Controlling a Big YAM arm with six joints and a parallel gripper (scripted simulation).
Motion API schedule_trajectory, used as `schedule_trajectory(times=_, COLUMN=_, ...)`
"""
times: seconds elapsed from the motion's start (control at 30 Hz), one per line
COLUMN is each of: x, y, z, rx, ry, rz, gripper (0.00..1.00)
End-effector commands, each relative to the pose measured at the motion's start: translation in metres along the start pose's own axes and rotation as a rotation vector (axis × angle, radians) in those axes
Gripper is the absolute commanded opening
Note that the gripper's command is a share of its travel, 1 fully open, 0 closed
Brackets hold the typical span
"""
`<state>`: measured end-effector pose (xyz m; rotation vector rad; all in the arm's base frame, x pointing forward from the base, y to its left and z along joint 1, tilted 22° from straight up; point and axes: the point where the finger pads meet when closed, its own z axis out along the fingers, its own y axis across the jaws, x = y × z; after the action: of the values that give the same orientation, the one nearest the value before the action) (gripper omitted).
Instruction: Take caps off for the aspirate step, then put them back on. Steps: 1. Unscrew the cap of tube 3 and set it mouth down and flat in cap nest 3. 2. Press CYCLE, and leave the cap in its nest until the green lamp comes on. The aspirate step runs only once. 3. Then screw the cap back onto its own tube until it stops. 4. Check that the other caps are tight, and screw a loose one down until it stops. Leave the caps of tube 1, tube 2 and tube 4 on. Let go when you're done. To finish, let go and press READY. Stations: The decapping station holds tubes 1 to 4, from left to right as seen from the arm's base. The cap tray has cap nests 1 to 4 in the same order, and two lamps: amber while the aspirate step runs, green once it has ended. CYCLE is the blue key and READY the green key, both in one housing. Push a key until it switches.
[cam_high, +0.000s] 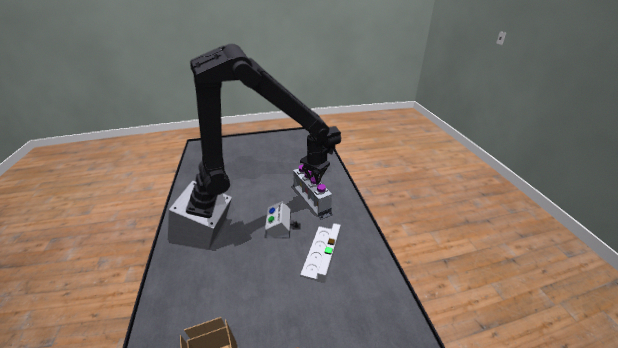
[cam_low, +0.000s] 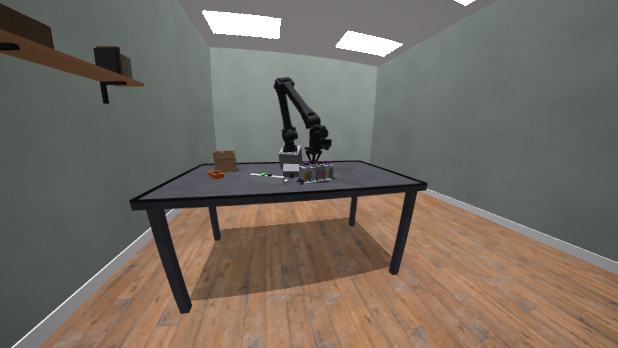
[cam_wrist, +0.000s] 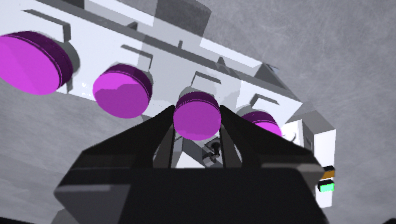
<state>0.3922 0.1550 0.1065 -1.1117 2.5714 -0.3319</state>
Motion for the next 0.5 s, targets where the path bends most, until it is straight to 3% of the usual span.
schedule_trajectory(times=0.0, x=-0.011, y=-0.004, z=-0.009, rx=0.005, ry=-0.022, rz=-0.010, gripper=0.00)
schedule_trajectory(times=0.07, x=-0.011, y=-0.004, z=-0.009, rx=0.005, ry=-0.022, rz=-0.010, gripper=0.00)
schedule_trajectory(times=0.1, x=-0.021, y=-0.004, z=-0.019, rx=0.005, ry=-0.042, rz=0.026, gripper=0.00)
schedule_trajectory(times=0.47, x=-0.019, y=-0.003, z=-0.014, rx=-0.001, ry=-0.032, rz=0.391, gripper=0.00)
